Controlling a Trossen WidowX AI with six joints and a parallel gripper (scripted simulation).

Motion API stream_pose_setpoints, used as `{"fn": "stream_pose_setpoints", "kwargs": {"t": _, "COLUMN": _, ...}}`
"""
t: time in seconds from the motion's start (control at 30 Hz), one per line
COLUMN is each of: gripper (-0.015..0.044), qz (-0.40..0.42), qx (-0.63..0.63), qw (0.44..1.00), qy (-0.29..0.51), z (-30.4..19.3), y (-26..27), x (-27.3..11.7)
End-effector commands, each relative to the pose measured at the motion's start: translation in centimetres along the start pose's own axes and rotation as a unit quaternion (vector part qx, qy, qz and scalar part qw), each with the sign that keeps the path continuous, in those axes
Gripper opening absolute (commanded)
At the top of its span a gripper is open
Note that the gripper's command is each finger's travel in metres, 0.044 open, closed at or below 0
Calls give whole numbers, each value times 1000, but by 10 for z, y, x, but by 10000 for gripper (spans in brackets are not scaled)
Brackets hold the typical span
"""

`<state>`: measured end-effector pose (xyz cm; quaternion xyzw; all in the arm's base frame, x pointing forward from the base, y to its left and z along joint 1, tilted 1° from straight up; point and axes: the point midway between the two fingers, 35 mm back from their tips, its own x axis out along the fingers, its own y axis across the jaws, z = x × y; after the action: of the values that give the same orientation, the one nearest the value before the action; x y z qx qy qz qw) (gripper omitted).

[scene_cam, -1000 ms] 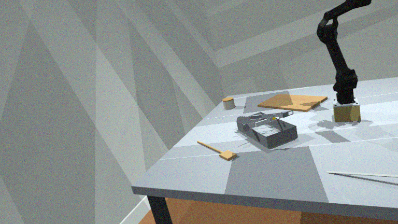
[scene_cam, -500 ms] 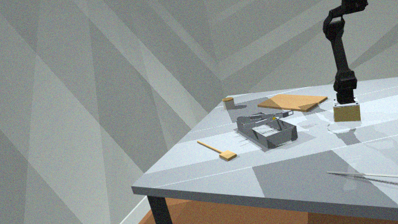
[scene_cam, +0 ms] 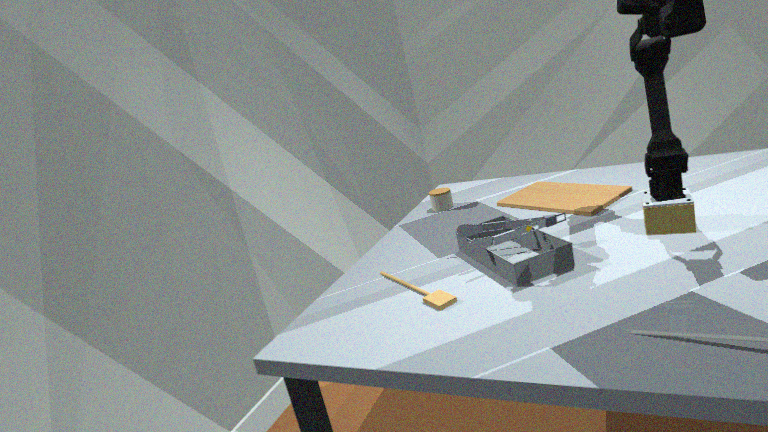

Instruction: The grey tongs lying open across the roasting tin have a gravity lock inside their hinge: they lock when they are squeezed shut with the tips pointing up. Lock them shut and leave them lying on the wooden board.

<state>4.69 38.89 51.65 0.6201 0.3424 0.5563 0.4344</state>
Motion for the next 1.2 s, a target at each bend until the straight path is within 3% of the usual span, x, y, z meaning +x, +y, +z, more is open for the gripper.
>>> {"fn": "stream_pose_setpoints", "kwargs": {"t": 0.0, "gripper": 440, "qz": -39, "qx": -44, "qw": 998, "qy": -27, "z": 23, "y": -22, "x": 6}}
{"fn": "stream_pose_setpoints", "kwargs": {"t": 0.37, "gripper": 440, "qz": -220, "qx": -210, "qw": 946, "qy": -115, "z": 137, "y": -111, "x": -3}}
{"fn": "stream_pose_setpoints", "kwargs": {"t": 0.6, "gripper": 440, "qz": -371, "qx": -297, "qw": 869, "qy": -139, "z": 223, "y": -169, "x": -40}}
{"fn": "stream_pose_setpoints", "kwargs": {"t": 0.87, "gripper": 440, "qz": -567, "qx": -341, "qw": 743, "qy": -101, "z": 314, "y": -232, "x": -127}}
{"fn": "stream_pose_setpoints", "kwargs": {"t": 1.17, "gripper": 440, "qz": -744, "qx": -289, "qw": 602, "qy": 24, "z": 377, "y": -275, "x": -265}}
